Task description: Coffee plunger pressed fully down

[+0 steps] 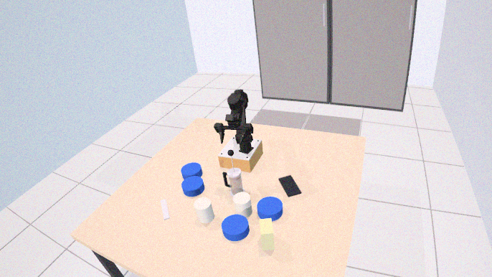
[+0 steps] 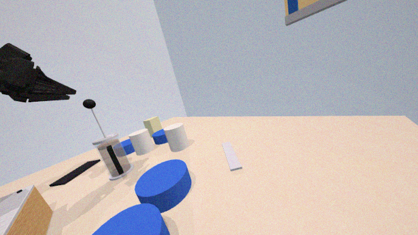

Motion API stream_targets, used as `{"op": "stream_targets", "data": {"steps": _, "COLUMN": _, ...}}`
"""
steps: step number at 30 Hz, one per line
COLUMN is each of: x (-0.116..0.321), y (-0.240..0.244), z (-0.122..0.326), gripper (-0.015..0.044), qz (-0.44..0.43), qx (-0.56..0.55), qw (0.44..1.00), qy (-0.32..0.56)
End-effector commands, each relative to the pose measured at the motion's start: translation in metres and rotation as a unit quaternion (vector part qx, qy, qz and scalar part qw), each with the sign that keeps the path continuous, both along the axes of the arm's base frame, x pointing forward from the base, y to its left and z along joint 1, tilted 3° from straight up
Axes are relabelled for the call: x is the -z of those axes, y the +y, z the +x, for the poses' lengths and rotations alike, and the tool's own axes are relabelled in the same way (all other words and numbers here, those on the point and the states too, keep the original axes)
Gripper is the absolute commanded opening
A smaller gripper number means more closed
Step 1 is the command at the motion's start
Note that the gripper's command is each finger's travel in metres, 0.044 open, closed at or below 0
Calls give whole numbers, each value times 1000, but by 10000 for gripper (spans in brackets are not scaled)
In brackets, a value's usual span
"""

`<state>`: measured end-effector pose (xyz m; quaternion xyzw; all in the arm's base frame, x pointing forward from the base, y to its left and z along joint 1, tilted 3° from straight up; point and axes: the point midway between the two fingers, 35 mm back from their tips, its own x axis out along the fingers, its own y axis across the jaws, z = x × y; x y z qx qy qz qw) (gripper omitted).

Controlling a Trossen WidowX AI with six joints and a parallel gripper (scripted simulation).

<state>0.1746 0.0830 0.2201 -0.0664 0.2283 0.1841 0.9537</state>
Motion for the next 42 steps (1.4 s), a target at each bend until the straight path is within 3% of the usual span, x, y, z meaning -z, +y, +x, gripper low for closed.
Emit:
{"op": "stream_targets", "data": {"steps": 1, "x": 11, "y": 1, "z": 0, "gripper": 440, "qz": 1, "qx": -5, "qw": 1000, "qy": -2}}
{"op": "stream_targets", "data": {"steps": 30, "x": 29, "y": 15, "z": 33, "gripper": 440, "qz": 1, "qx": -6, "qw": 1000, "qy": -3}}
{"op": "stream_targets", "data": {"steps": 41, "x": 29, "y": 15, "z": 33, "gripper": 151, "qz": 1, "qx": -6, "qw": 1000, "qy": -3}}
{"op": "stream_targets", "data": {"steps": 42, "x": 29, "y": 15, "z": 33, "gripper": 145, "qz": 1, "qx": -6, "qw": 1000, "qy": -3}}
